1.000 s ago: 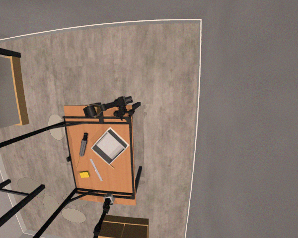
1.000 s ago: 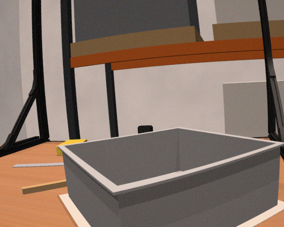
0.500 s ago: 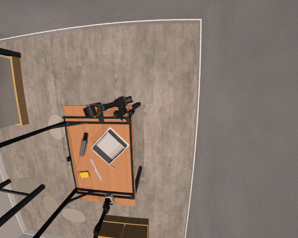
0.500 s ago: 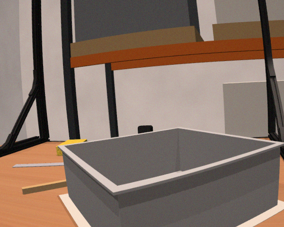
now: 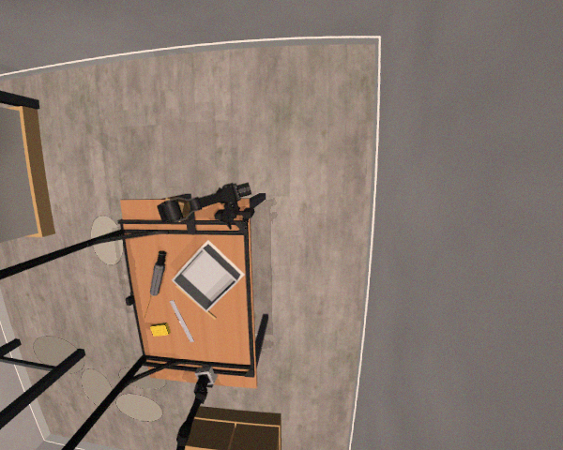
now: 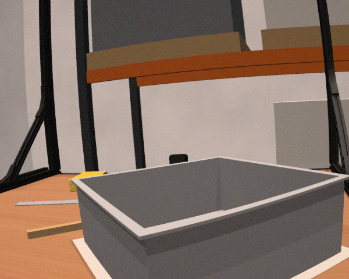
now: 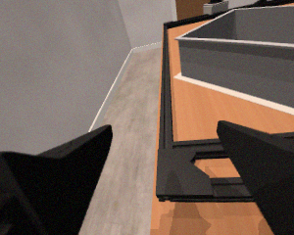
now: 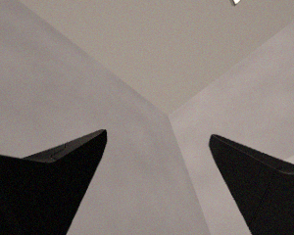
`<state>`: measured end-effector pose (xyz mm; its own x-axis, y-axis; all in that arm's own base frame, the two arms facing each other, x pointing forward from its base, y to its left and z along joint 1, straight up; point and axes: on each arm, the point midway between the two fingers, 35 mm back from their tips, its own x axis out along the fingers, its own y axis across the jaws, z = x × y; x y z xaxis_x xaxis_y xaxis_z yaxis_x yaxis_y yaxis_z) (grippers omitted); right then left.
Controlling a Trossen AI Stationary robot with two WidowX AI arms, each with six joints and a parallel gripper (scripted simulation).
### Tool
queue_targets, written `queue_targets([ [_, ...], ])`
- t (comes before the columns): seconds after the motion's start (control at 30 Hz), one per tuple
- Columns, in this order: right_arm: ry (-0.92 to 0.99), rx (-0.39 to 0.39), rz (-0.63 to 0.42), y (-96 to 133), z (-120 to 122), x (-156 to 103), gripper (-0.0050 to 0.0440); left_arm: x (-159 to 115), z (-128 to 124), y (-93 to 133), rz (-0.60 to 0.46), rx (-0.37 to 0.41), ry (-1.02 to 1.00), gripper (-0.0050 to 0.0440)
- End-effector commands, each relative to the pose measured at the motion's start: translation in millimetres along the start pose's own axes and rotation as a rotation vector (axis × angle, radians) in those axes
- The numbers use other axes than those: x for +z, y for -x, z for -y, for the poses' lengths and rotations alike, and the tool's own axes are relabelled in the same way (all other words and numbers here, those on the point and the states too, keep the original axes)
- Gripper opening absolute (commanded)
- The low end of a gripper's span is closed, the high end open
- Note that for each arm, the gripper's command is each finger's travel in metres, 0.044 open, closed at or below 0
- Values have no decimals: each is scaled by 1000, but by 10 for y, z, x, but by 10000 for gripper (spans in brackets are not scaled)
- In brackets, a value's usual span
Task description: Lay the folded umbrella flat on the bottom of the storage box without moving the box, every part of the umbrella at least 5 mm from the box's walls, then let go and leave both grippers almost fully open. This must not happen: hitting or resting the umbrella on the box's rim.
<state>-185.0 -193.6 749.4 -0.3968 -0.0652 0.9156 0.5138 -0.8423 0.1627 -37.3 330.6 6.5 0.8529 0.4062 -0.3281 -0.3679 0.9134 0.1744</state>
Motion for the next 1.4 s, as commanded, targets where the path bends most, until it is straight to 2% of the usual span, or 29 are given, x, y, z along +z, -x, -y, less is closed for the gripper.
queue_targets([
  [0.0, -12, 9, -14, 18, -43, -20, 400, 7, 6, -37, -9, -18, 7, 400],
  [0.57, -108, 93, -106, 189, -444, -123, 400, 103, 35, -331, -80, -132, 2, 400],
  [0.97, -247, 234, -232, 533, -1063, -154, 400, 276, 95, -757, -197, -267, -26, 400],
  [1.03, -247, 234, -232, 533, -1063, -154, 400, 276, 95, -757, -197, -267, -26, 400],
  [1.37, -396, 415, -359, 1039, -1733, -4, 400, 522, 203, -1229, -330, -367, -78, 400],
])
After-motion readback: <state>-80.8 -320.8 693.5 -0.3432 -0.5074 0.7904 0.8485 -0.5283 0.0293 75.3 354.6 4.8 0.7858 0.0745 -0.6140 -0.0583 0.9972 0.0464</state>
